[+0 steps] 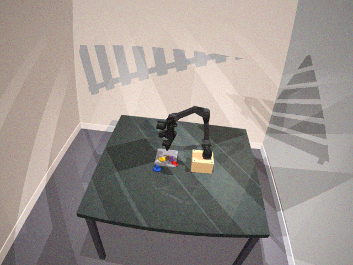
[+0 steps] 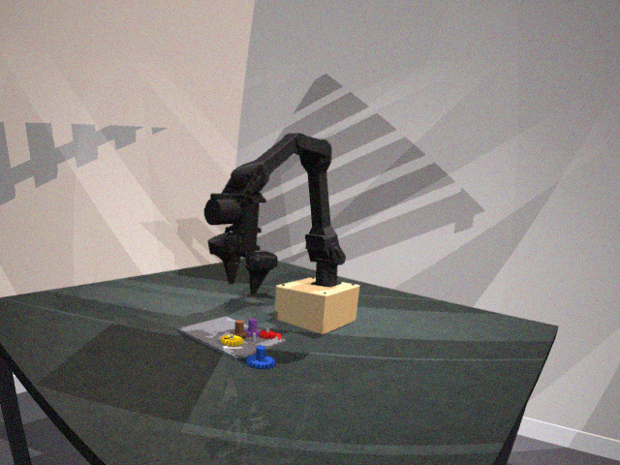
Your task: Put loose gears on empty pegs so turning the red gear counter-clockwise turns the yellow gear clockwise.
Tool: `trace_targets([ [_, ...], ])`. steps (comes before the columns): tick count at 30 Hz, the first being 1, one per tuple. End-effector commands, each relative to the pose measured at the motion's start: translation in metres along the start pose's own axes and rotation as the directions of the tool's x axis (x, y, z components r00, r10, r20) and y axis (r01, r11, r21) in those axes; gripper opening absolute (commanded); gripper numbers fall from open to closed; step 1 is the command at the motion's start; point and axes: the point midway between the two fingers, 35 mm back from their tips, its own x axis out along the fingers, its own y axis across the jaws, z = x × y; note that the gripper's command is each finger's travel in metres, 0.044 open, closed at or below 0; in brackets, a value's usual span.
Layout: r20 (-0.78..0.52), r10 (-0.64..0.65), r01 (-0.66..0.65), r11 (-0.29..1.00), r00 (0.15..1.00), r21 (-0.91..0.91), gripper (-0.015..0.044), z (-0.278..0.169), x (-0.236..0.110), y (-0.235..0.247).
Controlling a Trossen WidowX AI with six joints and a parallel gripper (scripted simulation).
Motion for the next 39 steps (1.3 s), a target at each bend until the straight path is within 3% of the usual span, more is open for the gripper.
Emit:
trace_targets([
  [1,-0.001,0.0,0.0,1.0,1.0,0.005,0.044,0.0,0.0,0.0],
  [35,-0.001,0.0,0.0,1.0,1.0,0.005,0.044,0.0,0.0,0.0],
  [39,-0.001,0.007,-0.007,1.0,1.0,0.004,0.044,-0.005,-0.006,0.037],
])
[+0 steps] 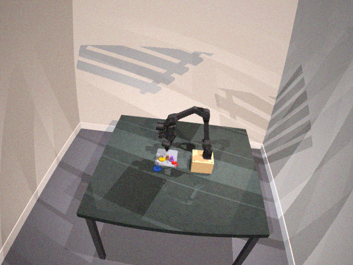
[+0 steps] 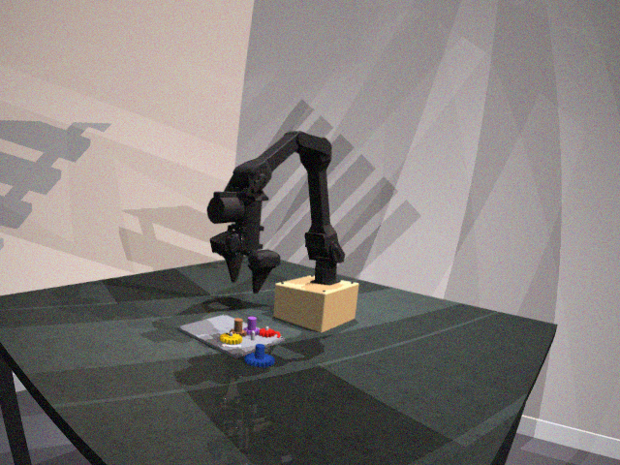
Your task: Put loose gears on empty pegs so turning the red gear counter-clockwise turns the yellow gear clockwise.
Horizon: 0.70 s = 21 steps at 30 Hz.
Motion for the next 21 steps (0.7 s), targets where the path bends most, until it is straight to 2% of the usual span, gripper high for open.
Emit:
trace_targets([
  [1,0.003,0.007,-0.007,1.0,1.0,-0.019,0.044,-0.007,-0.006,0.04],
  [7,-0.001,0.017,-0.017,1.0,1.0,-0.019,0.044,-0.043,-0.019,0.124],
  [14,-0.008,0.02,-0.02,1.0,1.0,-0.019,0.044,-0.115,-0.034,0.205],
  [18,-0.01,0.018,-0.018,1.0,1.0,-0.019,0.044,-0.158,-0.041,0.233],
  [21,-0.01,0.017,-0.018,1.0,1.0,-0.019,0.044,-0.16,-0.041,0.234],
])
